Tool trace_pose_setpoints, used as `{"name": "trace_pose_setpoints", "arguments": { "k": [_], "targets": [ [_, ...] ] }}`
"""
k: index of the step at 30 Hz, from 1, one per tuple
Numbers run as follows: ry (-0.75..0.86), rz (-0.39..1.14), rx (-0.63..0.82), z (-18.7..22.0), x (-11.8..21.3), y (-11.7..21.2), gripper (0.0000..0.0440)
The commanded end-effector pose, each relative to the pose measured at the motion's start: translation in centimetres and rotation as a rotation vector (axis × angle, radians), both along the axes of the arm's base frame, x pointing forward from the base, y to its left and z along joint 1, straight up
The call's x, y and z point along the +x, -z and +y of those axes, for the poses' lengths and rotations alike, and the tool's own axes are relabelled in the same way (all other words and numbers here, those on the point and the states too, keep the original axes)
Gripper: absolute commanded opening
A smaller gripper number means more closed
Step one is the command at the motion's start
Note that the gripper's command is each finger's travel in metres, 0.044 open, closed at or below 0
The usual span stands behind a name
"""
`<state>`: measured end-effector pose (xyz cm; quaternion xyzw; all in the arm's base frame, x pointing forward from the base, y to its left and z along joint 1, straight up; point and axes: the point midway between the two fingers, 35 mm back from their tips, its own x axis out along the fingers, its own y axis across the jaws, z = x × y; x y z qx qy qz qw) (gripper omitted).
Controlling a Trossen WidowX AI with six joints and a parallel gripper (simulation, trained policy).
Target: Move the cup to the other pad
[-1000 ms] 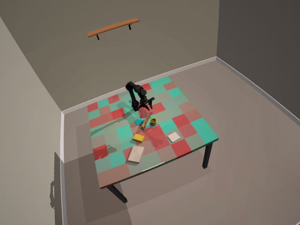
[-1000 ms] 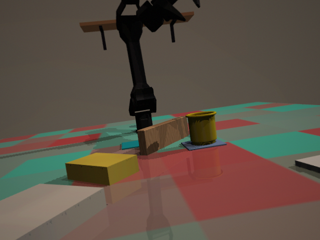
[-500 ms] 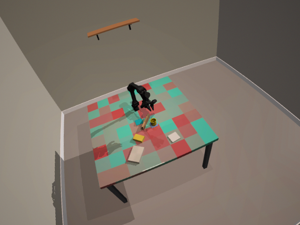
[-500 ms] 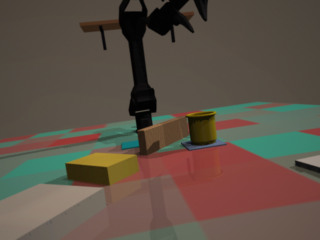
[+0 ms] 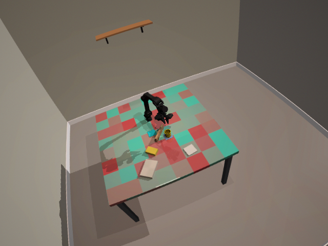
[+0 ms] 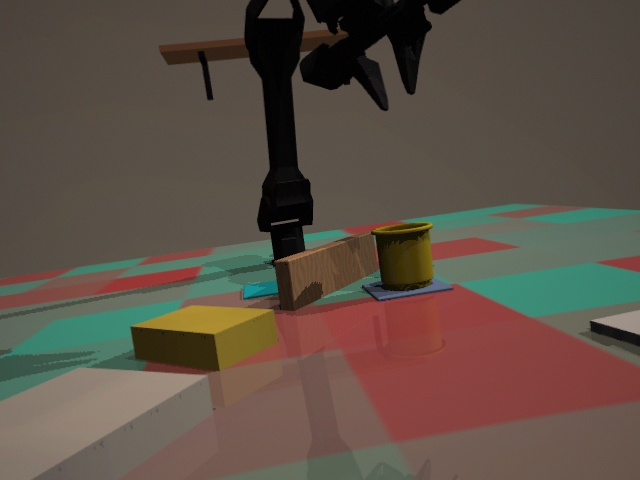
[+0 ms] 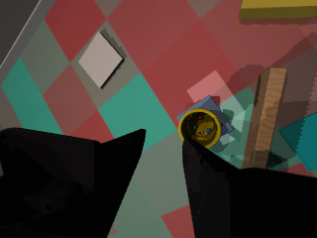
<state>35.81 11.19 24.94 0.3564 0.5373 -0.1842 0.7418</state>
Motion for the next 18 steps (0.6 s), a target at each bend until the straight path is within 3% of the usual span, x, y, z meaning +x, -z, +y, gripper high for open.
{"name": "trace_pose_setpoints", "arguments": {
  "k": [1, 18],
  "targets": [
    [0.015, 0.048, -0.02, -0.1, -0.1, 1.0, 0.0155],
    [0.059, 0.307, -0.136, -0.9, -1.6, 6.8, 0.0172]
  ]
}}
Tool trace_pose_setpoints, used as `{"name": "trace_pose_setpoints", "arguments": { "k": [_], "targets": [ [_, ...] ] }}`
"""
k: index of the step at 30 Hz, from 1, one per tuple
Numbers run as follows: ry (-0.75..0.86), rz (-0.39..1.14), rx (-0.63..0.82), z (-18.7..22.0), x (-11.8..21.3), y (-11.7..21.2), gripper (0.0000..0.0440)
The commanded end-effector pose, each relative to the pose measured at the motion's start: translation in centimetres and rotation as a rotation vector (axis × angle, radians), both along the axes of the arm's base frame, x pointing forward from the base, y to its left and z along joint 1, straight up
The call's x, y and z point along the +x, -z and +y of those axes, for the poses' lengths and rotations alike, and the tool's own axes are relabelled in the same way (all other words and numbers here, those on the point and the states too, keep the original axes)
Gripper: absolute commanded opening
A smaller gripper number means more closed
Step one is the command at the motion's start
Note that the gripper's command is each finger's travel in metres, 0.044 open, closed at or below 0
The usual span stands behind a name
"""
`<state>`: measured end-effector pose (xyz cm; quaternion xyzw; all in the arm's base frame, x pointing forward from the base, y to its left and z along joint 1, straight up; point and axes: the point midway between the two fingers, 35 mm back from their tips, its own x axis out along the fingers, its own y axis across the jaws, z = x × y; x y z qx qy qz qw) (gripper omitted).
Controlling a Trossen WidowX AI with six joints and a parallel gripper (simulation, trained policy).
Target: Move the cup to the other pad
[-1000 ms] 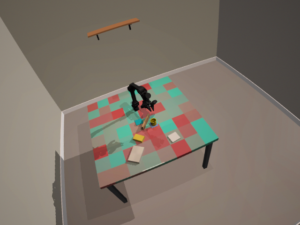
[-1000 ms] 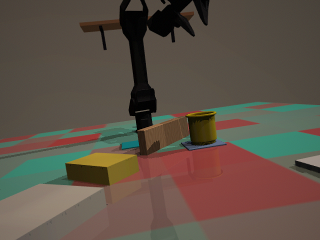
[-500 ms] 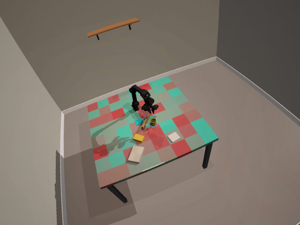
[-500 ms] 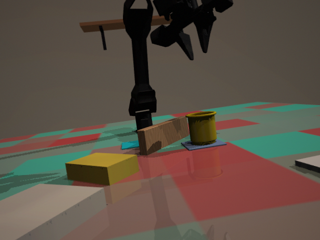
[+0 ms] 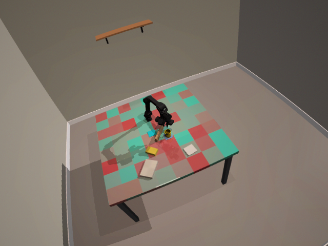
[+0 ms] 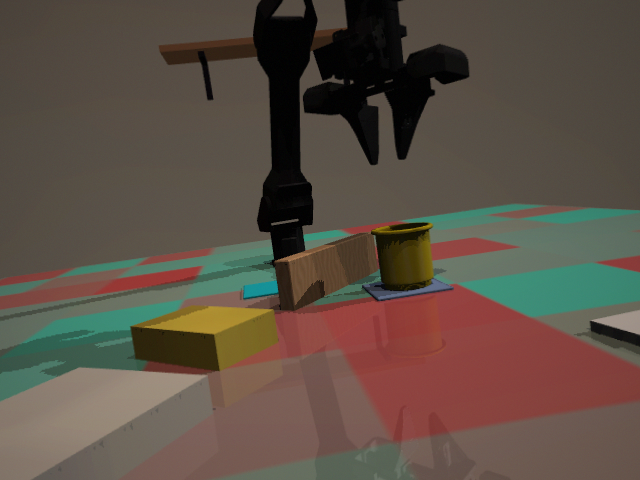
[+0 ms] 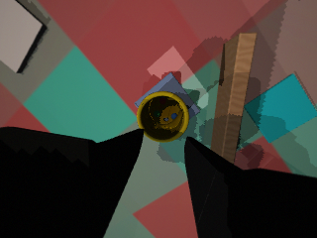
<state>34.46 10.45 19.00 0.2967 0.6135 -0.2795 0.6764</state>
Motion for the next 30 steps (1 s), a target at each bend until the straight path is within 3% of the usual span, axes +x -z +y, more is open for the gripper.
{"name": "trace_pose_setpoints", "arguments": {
  "k": [1, 30],
  "targets": [
    [0.013, 0.043, -0.026, -0.3, -0.3, 1.2, 0.0173],
    [-0.006, 0.216, -0.127, -1.0, -1.5, 11.9, 0.0197]
  ]
}}
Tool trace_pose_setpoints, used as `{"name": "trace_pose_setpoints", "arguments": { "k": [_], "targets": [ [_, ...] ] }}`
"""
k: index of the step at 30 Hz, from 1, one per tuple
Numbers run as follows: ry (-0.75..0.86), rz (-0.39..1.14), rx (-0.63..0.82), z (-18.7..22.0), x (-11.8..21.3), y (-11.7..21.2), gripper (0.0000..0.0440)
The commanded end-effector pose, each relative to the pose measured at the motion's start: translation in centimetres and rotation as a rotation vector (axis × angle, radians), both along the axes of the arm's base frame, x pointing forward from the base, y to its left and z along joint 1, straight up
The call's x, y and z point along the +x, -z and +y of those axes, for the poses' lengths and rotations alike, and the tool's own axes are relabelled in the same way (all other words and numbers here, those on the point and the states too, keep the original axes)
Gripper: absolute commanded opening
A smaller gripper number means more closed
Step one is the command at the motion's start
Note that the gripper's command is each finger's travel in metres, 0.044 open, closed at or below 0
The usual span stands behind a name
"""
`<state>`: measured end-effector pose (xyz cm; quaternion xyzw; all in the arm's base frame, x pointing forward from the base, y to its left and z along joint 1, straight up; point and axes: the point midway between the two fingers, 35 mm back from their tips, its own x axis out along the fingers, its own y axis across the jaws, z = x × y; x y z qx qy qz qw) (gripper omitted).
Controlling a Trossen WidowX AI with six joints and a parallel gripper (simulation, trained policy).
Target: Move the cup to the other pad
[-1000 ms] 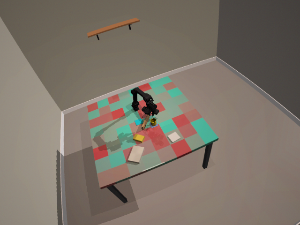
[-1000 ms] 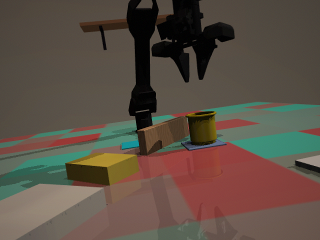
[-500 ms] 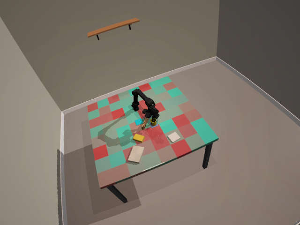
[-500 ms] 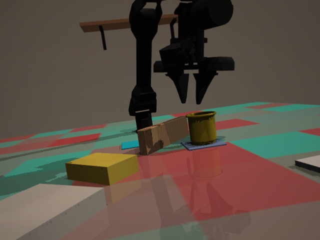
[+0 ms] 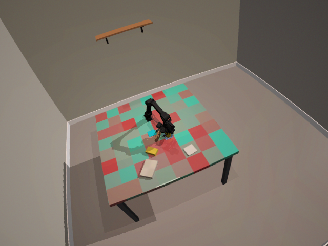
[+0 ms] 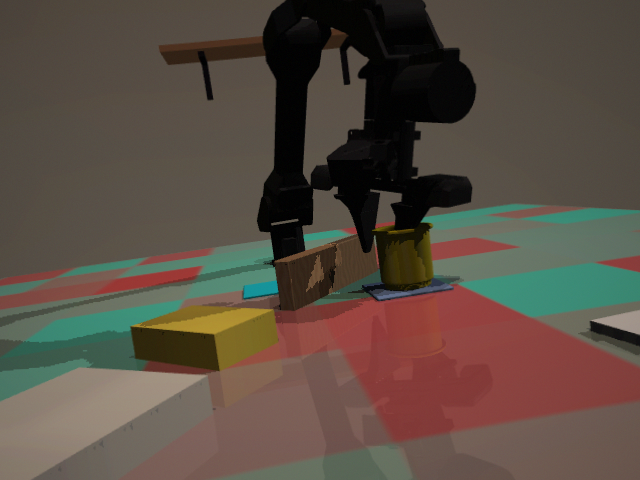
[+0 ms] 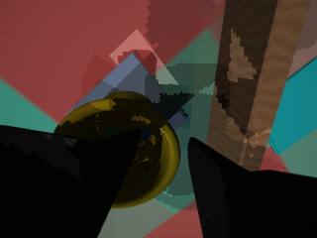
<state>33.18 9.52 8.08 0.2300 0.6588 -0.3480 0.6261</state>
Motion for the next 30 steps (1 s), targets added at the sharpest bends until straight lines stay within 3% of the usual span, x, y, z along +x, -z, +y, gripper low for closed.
{"name": "trace_pose_setpoints", "arguments": {
  "k": [1, 9, 30],
  "targets": [
    [-0.026, 0.019, -0.004, -0.1, -0.2, 1.3, 0.0196],
    [-0.075, 0.025, -0.011, -0.5, -0.6, 1.9, 0.0014],
    [0.028, -0.024, 0.014, -2.7, -2.1, -4.0, 0.0006]
  ]
}}
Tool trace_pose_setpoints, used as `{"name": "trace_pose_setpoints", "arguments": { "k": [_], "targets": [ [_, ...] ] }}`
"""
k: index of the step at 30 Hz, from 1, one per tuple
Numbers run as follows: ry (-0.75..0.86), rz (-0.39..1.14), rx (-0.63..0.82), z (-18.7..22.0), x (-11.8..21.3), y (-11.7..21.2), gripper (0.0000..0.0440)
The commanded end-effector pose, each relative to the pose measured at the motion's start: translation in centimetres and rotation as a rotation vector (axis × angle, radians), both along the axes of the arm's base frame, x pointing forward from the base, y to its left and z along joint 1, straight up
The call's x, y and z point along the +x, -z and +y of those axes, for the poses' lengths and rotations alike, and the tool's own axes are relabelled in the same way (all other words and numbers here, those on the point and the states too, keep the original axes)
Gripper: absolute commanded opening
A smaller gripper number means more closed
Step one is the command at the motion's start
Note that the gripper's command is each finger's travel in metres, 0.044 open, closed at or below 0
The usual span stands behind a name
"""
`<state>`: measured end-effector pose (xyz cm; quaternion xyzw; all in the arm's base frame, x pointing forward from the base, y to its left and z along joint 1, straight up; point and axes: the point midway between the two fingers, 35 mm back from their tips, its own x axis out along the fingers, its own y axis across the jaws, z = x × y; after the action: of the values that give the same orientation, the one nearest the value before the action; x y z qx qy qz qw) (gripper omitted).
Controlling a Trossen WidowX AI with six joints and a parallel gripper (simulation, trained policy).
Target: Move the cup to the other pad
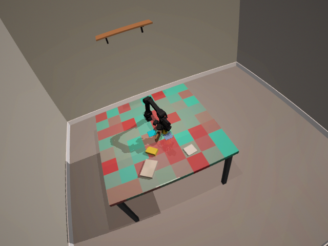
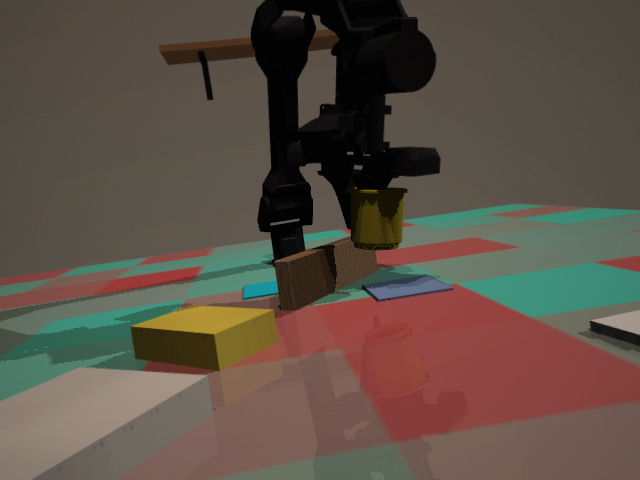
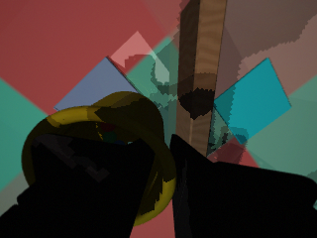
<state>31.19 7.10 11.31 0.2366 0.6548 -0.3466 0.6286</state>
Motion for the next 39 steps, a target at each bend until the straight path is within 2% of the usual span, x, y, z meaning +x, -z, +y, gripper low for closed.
{"name": "trace_pose_setpoints", "arguments": {
  "k": [1, 18, 39],
  "targets": [
    [0.029, -0.015, 0.009, -0.5, -0.1, -1.1, 0.0005],
    [0.158, -0.09, 0.023, -4.4, -0.3, -3.6, 0.0],
    [0.287, -0.151, 0.021, -8.7, -1.9, -3.3, 0.0]
  ]
}}
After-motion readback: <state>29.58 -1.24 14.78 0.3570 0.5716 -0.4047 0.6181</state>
